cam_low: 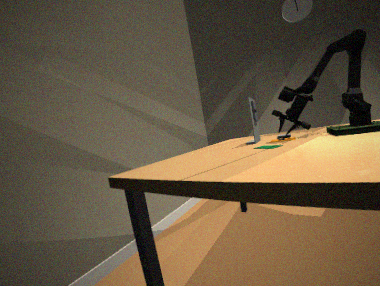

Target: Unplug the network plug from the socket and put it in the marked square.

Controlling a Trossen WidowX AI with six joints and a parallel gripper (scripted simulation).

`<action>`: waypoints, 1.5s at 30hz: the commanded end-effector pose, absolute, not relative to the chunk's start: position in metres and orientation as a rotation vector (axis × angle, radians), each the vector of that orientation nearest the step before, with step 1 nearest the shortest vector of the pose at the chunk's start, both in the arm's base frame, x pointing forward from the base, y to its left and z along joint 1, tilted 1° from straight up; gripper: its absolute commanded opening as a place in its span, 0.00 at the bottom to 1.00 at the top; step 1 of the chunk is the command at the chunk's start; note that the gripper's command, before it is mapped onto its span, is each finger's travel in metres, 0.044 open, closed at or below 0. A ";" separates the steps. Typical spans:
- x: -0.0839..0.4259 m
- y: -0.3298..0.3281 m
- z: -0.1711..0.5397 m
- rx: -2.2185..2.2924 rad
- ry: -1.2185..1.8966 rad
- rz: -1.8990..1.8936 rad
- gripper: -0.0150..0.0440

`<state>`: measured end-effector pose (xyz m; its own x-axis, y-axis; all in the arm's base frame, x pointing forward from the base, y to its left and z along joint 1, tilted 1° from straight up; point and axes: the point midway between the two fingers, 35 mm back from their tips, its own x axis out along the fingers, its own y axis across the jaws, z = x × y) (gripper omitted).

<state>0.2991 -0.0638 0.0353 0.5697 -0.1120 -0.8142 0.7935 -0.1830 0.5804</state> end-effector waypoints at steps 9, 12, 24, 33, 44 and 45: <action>0.292 -0.063 0.047 1.550 0.596 -0.896 0.52; 0.291 -0.063 0.049 1.550 0.596 -0.896 0.52; 0.293 -0.064 0.066 1.550 0.596 -0.896 0.52; 0.293 -0.065 0.081 1.550 0.596 -0.897 0.52; 0.292 -0.065 0.099 1.550 0.595 -0.897 0.52; 0.292 -0.065 0.101 1.550 0.595 -0.897 0.52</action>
<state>0.2912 -0.0652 0.0905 0.5621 -0.1134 -0.8193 0.7977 -0.1875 0.5732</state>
